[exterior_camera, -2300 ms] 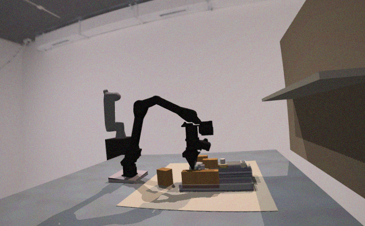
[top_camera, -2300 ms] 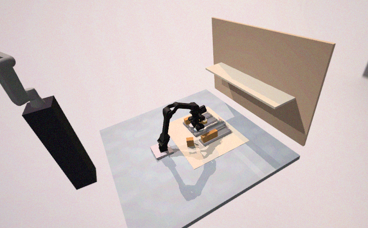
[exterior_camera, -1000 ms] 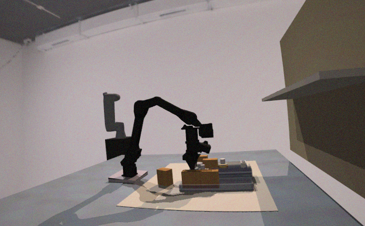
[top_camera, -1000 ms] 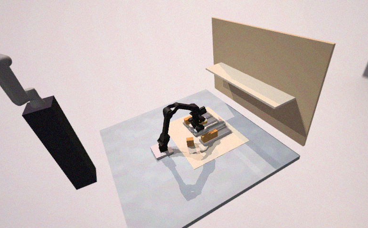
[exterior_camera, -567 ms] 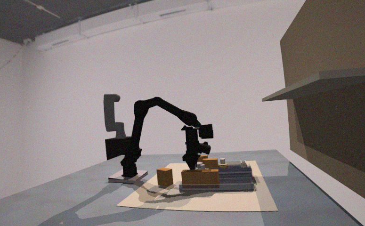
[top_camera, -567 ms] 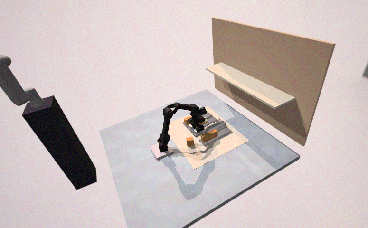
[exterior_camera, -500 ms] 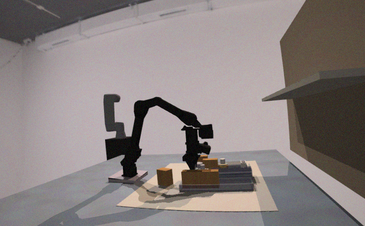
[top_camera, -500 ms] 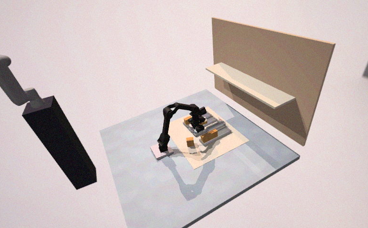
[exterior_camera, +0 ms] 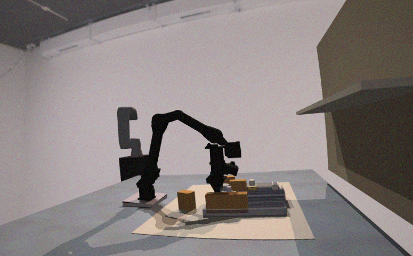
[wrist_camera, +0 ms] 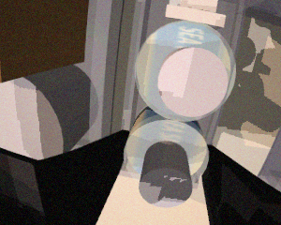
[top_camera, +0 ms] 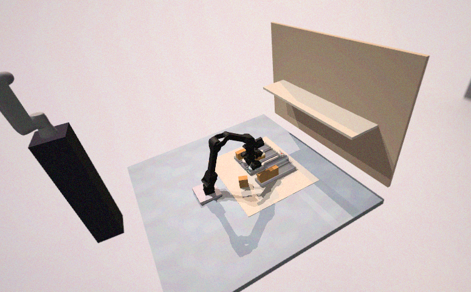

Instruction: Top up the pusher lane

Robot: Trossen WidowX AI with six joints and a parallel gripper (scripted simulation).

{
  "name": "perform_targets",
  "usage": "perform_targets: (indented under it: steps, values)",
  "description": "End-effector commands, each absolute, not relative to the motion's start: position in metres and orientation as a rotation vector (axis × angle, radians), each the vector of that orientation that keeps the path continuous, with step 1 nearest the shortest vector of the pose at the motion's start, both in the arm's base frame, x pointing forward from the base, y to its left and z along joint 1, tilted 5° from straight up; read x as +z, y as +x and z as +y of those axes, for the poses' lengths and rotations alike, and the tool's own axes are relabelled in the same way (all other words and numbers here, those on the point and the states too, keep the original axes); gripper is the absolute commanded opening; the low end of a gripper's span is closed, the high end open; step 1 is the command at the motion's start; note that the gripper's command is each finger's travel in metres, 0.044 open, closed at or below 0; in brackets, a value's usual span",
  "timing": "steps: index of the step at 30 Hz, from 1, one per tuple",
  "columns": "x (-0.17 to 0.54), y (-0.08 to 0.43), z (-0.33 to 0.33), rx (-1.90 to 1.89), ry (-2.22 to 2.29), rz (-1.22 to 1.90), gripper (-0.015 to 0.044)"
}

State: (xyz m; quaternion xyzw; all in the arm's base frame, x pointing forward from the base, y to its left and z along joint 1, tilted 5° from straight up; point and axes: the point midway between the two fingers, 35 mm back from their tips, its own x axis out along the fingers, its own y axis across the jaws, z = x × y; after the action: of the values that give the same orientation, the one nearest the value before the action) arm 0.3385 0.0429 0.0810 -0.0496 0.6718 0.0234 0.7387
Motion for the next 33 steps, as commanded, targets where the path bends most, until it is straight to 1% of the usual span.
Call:
perform_targets:
  steps: [1,33]
  values:
    - [0.0811,0.3403,0.0427,0.052,-0.112,1.463,0.0]
    - [0.0805,0.335,0.0421,0.052,-0.112,1.463,0.0]
